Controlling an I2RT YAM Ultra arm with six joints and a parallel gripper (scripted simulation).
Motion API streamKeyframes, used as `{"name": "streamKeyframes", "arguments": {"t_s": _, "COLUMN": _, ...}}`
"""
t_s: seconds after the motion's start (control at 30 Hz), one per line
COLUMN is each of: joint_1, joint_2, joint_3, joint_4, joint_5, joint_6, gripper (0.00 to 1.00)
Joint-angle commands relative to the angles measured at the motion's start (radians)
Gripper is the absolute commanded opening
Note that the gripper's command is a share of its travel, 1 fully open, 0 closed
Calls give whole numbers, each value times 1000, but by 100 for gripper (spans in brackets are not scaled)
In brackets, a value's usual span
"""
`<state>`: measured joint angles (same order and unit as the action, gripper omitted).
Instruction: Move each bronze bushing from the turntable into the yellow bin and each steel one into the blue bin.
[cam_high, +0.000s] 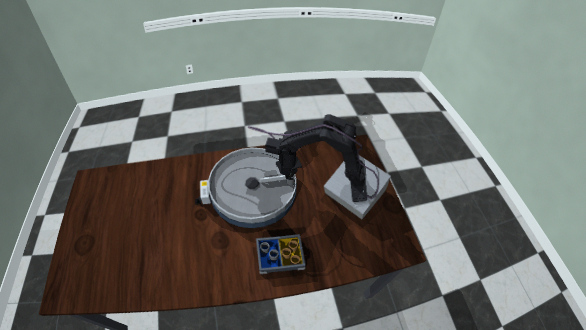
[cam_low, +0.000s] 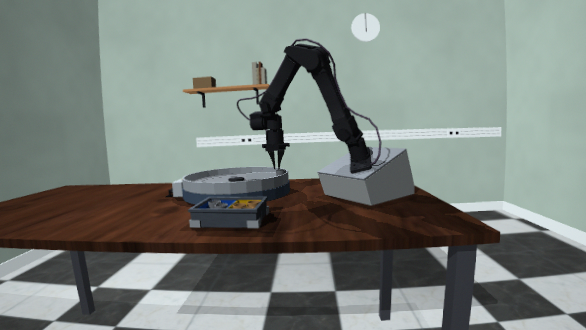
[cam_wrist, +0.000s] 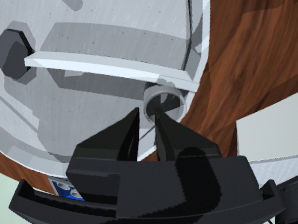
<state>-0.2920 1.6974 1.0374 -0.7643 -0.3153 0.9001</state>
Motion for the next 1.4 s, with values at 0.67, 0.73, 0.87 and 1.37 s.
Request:
{"name": "streamKeyframes", "arguments": {"t_s": 0.67, "joint_1": -19, "joint_2": -19, "joint_3": 27, "joint_4": 2, "joint_5": 10, "joint_6": -7, "gripper": 14}}
{"name": "streamKeyframes", "arguments": {"t_s": 0.73, "joint_1": -20, "joint_2": -23, "joint_3": 20, "joint_4": 2, "joint_5": 9, "joint_6": -10, "gripper": 14}}
{"name": "streamKeyframes", "arguments": {"t_s": 0.87, "joint_1": -21, "joint_2": -27, "joint_3": 9, "joint_4": 3, "joint_5": 8, "joint_6": -11, "gripper": 14}}
{"name": "streamKeyframes", "arguments": {"t_s": 1.37, "joint_1": -22, "joint_2": -27, "joint_3": 4, "joint_4": 3, "joint_5": 7, "joint_6": -10, "gripper": 14}}
